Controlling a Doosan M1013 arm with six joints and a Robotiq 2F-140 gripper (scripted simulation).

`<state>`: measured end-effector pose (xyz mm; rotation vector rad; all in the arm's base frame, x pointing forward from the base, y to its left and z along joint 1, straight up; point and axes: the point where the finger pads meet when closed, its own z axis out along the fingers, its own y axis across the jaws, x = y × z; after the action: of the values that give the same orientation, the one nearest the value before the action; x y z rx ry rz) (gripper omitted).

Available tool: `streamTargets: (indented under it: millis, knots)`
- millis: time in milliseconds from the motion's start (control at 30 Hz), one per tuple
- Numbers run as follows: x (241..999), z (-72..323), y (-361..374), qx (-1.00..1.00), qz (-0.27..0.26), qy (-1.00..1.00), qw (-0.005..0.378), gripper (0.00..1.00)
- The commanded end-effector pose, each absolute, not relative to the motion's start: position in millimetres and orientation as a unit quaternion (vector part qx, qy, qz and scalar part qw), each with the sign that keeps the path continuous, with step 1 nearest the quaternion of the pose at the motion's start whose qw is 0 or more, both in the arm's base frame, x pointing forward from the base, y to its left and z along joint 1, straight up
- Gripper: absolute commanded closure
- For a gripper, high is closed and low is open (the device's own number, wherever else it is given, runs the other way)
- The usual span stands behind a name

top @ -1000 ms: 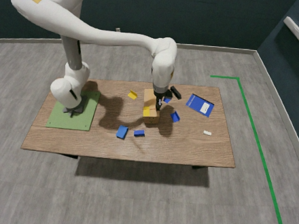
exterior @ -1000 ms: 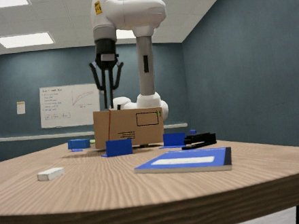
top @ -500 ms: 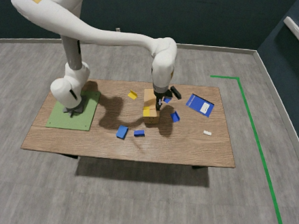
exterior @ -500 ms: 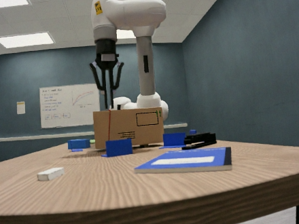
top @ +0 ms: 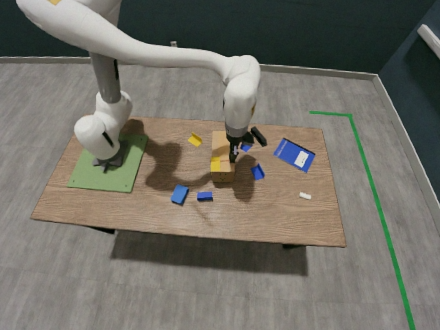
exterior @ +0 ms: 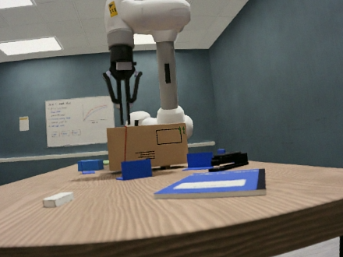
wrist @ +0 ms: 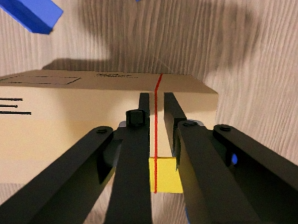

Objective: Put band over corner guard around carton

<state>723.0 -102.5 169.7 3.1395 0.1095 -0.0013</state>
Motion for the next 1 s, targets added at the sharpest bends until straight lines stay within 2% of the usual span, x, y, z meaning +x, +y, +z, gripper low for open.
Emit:
streamTargets:
  millis: [0, 967]
  knots:
    - [723.0, 166.6, -99.6, 0.999, 0.000, 0.035, 0.000, 0.82]
    - [723.1, 161.6, -99.6, 0.999, 0.000, 0.035, 0.000, 0.82]
